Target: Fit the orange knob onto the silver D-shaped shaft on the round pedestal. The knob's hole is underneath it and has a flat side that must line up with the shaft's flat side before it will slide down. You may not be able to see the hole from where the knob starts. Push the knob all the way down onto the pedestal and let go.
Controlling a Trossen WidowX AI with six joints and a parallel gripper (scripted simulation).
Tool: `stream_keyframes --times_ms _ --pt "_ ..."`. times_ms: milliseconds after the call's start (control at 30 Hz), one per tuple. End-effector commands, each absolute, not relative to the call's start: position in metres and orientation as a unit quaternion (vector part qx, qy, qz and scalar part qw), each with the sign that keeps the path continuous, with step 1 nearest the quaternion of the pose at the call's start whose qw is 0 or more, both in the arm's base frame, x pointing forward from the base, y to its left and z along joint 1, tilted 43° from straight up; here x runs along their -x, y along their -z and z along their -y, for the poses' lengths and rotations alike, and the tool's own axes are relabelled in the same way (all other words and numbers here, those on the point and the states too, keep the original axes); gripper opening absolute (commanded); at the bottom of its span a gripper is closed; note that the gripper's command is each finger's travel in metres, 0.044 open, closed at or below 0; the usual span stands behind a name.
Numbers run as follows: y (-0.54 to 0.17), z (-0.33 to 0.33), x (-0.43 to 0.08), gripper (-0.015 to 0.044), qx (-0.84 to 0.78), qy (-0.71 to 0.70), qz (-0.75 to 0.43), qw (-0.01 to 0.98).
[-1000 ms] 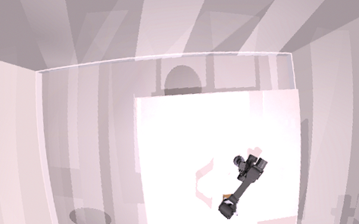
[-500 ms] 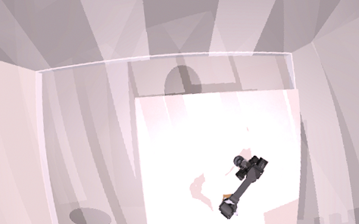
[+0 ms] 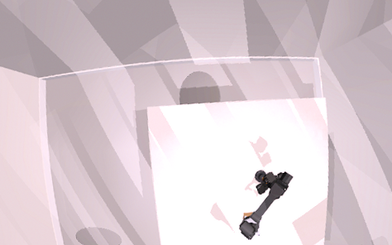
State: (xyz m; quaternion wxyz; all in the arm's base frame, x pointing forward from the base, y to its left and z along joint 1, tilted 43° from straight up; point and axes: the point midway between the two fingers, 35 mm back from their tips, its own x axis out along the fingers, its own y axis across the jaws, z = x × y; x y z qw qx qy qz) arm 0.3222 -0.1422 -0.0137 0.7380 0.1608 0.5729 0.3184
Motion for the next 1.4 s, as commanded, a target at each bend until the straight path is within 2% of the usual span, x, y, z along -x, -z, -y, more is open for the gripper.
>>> stream_keyframes --times_ms 0,1000,1367 --pt "0.013 0.142 -0.322 0.0 -0.199 -0.286 -0.59 0.728" --pt "0.013 0.142 -0.316 0.0 -0.457 -0.043 -0.654 0.6" --pt "0.026 0.132 -0.32 0.0 -0.464 -0.037 -0.655 0.596"
